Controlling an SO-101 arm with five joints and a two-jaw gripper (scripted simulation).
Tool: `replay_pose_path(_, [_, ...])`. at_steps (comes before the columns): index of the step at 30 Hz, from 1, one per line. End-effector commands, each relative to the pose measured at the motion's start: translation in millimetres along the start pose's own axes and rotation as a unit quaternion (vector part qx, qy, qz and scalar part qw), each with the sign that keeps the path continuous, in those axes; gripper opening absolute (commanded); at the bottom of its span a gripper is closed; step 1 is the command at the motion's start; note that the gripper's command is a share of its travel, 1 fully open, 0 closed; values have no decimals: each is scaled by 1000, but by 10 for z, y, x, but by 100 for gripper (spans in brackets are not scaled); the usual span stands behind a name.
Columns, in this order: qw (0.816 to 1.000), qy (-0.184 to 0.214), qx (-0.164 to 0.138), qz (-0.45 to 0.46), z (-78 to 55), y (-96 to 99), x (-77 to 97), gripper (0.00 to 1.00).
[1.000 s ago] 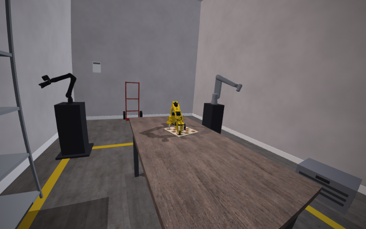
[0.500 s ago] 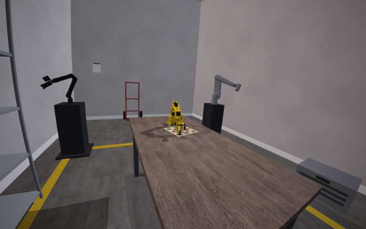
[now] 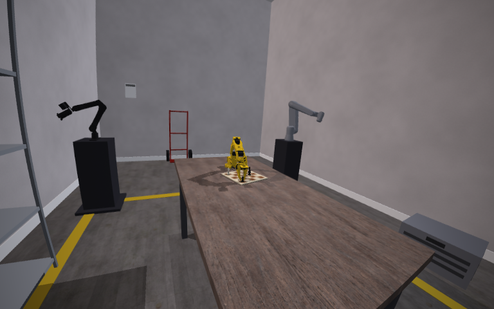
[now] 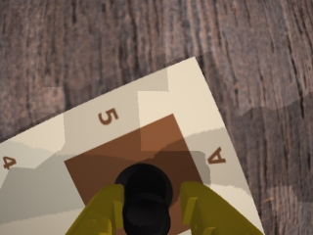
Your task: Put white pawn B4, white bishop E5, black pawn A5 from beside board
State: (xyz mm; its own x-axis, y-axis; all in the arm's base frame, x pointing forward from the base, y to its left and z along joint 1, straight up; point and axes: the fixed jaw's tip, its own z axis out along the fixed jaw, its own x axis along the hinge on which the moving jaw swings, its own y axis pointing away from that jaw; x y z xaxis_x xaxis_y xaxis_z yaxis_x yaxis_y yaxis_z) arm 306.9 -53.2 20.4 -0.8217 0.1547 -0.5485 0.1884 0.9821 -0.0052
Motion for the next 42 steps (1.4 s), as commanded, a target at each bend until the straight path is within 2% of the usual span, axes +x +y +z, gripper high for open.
replay_pose_path(1, [1000, 12, -1, 3, 10, 7, 67, 9])
replay_pose_path(42, [1000, 12, -5, -3, -40, 48, 35, 9])
